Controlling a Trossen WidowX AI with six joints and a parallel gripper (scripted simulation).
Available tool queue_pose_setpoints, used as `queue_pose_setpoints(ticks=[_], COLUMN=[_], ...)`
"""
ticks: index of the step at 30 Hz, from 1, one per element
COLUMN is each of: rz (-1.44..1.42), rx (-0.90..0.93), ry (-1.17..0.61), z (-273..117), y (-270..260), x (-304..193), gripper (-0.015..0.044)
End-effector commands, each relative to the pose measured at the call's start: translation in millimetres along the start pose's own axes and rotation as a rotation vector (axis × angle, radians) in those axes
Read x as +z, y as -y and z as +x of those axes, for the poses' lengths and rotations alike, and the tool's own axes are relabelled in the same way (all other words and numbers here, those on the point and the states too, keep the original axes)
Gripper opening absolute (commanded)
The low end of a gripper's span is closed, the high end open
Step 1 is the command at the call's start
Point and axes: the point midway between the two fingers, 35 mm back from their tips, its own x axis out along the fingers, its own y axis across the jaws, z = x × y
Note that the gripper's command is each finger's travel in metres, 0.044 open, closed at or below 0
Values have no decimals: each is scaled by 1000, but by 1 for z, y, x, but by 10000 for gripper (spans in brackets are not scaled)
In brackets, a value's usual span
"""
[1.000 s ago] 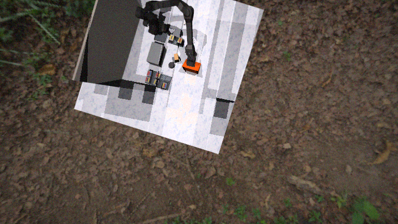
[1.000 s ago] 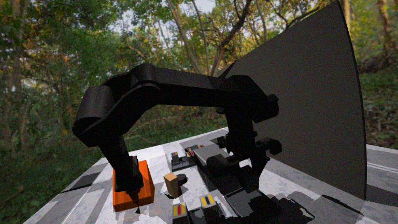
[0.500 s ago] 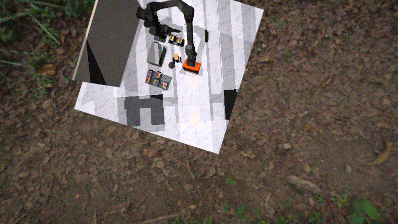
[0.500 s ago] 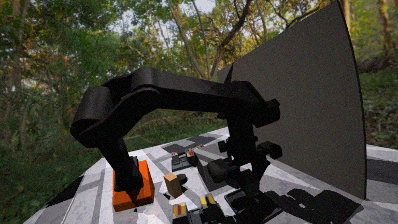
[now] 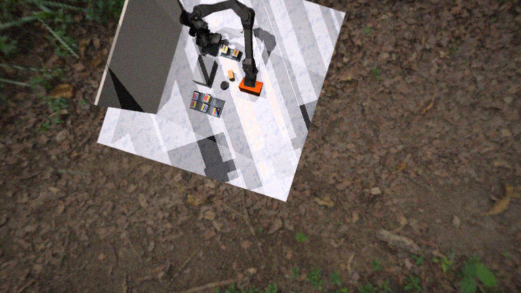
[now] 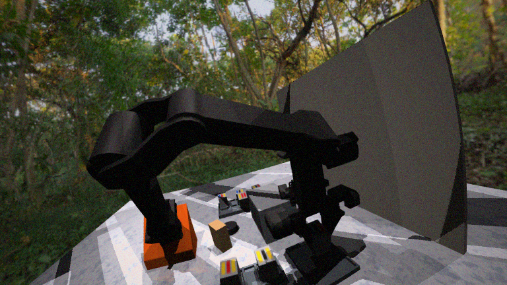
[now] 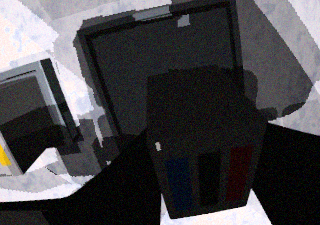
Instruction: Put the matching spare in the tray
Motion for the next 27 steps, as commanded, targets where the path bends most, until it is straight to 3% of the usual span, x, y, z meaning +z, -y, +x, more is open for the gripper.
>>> queue_pose_setpoints(ticks=[1,20,27], rz=[-3,-3,0], rx=[1,1,0], ry=[-6,-10,-4], z=[4,18,15], y=[-1,-4,-2], x=[-1,-2,-1], gripper=[0,0,184])
